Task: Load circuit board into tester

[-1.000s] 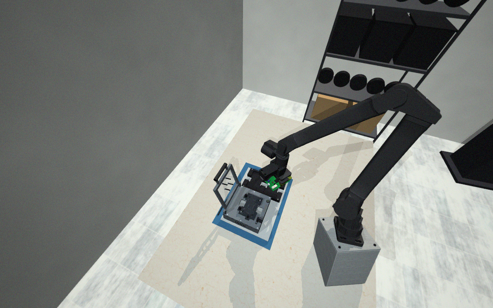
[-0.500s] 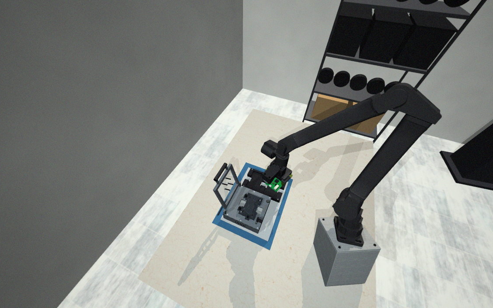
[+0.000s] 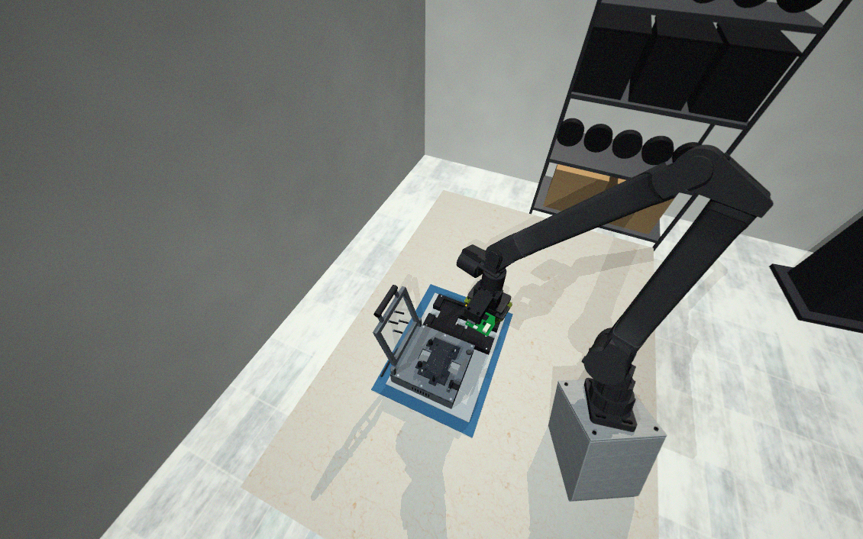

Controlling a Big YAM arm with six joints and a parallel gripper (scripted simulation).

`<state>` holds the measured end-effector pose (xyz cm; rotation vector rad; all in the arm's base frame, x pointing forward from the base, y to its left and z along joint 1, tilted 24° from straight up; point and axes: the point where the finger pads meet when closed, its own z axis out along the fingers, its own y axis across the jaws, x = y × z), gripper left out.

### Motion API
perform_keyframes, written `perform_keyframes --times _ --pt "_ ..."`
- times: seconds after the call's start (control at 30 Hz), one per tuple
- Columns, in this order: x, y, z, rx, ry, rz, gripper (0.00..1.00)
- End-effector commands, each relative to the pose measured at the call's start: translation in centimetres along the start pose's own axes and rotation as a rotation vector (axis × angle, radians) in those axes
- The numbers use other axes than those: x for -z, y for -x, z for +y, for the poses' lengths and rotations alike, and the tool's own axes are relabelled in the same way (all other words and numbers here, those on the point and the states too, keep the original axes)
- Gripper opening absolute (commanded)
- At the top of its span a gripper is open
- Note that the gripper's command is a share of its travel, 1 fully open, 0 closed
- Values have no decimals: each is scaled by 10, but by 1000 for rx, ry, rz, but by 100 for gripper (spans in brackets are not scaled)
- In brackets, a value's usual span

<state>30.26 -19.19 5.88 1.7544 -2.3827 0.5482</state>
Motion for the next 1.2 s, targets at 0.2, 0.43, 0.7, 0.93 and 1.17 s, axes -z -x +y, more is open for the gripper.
perform_keyframes --times 0.2,0.43,0.7,0.93,1.17 --pt "14 -3 -20 110 -44 5 72" --pt "14 -3 -20 141 -44 6 72" --pt "14 -3 -20 174 -43 7 72" --pt "14 -3 -20 189 -43 7 72" --pt "14 -3 -20 194 -43 7 72"
